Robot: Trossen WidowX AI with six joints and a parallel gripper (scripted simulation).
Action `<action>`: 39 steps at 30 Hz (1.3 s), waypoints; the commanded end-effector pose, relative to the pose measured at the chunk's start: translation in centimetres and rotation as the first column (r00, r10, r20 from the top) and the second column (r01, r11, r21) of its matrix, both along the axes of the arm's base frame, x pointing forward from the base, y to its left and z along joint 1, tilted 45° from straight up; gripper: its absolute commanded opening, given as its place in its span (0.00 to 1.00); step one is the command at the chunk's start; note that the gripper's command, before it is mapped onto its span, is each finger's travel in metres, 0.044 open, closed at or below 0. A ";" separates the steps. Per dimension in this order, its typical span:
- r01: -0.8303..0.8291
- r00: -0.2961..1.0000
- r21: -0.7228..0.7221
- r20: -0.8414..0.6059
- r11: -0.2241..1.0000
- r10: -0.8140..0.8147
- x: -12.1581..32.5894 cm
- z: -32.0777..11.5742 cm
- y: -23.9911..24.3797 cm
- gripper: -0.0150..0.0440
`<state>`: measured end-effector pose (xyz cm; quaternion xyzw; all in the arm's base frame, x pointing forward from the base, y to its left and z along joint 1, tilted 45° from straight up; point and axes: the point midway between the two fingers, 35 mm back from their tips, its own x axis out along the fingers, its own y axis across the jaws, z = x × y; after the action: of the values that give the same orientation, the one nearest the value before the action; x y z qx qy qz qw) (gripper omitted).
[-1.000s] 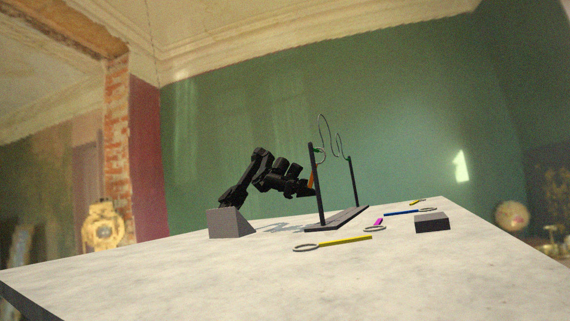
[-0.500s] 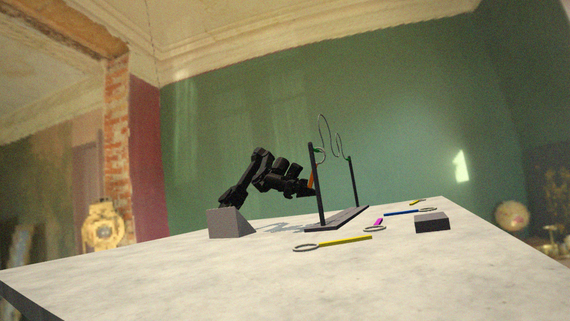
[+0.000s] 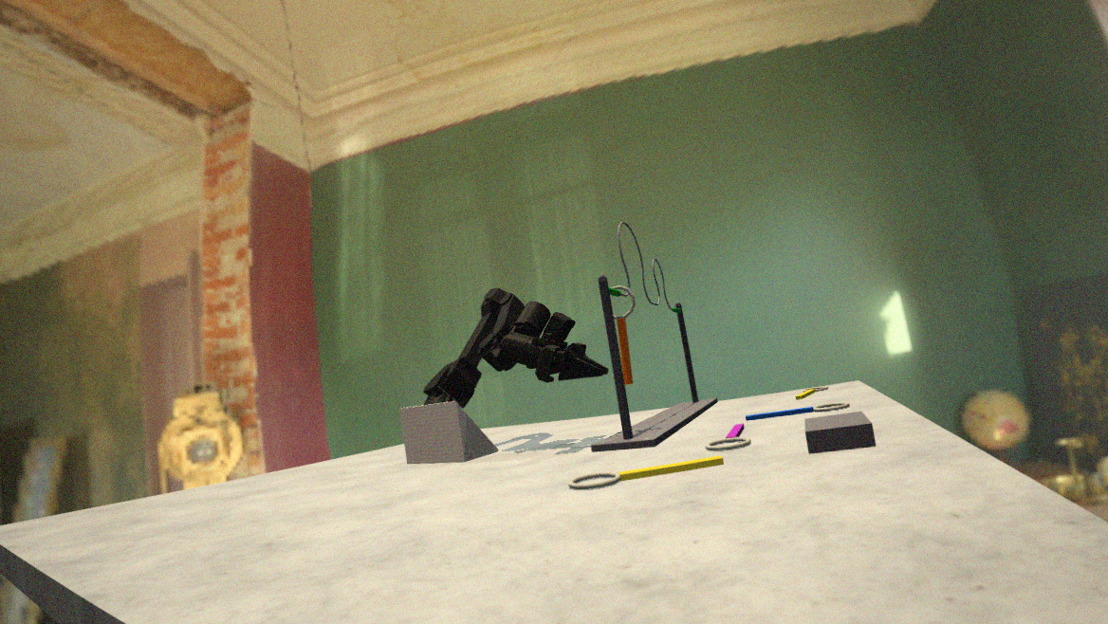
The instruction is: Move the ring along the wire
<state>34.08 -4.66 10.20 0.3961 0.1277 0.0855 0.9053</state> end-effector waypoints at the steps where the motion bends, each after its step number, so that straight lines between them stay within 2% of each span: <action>1: -0.003 1.000 -0.004 0.004 1.000 0.003 -1.3 0.3 -0.2 0.53; 30: -0.002 1.000 -0.003 0.003 1.000 0.002 -2.1 0.3 -0.4 0.53; 39: 0.004 1.000 0.002 0.004 1.000 -0.004 -6.3 0.6 -1.1 0.93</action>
<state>28.49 -5.83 10.77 0.3998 0.1252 0.0809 0.9044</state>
